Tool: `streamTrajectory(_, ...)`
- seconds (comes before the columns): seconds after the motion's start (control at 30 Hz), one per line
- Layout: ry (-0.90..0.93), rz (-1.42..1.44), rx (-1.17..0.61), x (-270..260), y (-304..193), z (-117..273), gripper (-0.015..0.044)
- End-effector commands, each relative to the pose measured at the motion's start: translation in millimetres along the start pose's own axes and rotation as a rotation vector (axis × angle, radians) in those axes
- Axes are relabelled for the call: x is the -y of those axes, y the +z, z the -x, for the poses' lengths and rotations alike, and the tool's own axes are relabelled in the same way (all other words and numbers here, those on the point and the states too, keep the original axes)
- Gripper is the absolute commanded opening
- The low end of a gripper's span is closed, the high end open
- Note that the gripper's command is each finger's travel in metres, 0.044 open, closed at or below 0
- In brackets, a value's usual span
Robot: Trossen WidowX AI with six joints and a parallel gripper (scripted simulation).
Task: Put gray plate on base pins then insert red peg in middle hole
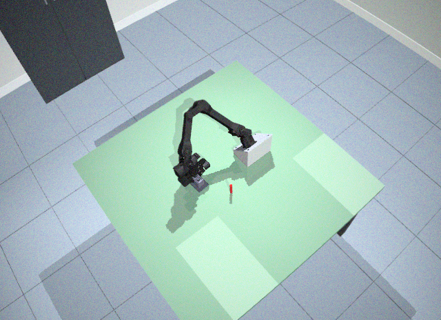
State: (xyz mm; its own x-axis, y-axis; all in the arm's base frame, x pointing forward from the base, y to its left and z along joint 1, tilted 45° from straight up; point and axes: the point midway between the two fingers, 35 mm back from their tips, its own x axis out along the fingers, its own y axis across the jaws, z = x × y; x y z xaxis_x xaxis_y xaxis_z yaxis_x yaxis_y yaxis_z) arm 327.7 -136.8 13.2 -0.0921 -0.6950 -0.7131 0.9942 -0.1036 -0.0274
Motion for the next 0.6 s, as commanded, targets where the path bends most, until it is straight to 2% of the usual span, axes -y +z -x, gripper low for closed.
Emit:
streamTrajectory(0.0, 0.001, 0.0, 0.0, -0.2, 0.0, 0.6, 0.0)
streamTrajectory(0.17, 0.001, 0.0, 0.0, -0.2, 0.0, 0.6, 0.0)
streamTrajectory(0.57, 0.001, 0.0, 0.0, -0.2, 0.0, 0.6, 0.0315)
